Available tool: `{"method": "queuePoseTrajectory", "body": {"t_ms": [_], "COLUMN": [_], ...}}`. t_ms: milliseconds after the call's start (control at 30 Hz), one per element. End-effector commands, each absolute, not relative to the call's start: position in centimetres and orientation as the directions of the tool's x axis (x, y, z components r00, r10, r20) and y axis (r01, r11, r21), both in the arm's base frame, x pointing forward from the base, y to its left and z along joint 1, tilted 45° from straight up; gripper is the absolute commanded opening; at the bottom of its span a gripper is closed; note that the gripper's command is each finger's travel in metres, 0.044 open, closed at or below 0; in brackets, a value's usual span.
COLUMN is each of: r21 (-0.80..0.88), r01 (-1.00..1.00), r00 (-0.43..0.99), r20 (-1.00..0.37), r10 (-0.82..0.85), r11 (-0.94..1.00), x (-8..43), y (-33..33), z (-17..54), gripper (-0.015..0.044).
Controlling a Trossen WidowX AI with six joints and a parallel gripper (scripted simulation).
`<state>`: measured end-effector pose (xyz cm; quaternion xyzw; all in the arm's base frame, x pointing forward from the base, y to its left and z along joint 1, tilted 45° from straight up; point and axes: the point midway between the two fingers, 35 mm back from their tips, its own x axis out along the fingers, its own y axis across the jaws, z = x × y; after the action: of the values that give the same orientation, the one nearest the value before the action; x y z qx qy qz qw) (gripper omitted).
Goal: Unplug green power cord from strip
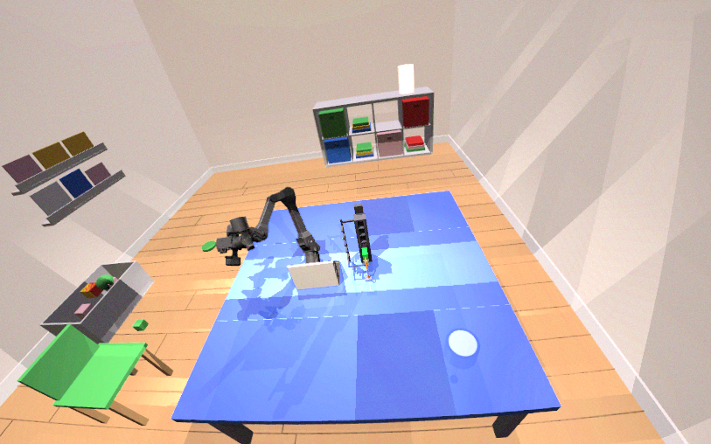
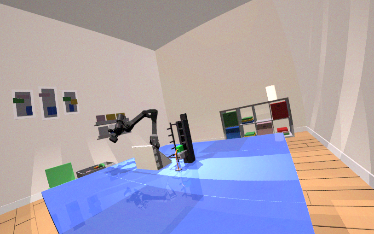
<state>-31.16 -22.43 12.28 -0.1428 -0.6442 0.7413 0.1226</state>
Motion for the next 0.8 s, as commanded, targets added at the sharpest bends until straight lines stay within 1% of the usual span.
{"method": "queuePoseTrajectory", "body": {"t_ms": [0,67,133,267,400,533,667,767], "r21": [-0.99,-0.988,-0.982,-0.957,-0.915,-0.849,-0.753,-0.652], "r01": [0.006,0.039,0.097,0.238,0.387,0.528,0.654,0.738], "r00": [-0.933,-0.958,-0.98,-0.971,-0.9,-0.785,-0.637,-0.506], "r20": [-0.056,-0.08,-0.123,-0.229,-0.347,-0.472,-0.603,-0.705], "r10": [0.356,0.276,0.156,-0.074,-0.262,-0.4,-0.481,-0.497], "r11": [-0.141,-0.153,-0.165,-0.164,-0.118,-0.034,0.078,0.175], "x": [-31.1,-30.4,-29.1,-25.4,-20.4,-14.5,-8.0,-2.9], "y": [-22.7,-24.8,-27.8,-33.3,-37.6,-40.6,-42.1,-42.2], "z": [12.2,11.7,10.7,8.6,6.4,4.0,1.7,0.0], "gripper": [0.0374,0.0321,0.0269,0.0164,0.016,0.016,0.016,0.016]}}
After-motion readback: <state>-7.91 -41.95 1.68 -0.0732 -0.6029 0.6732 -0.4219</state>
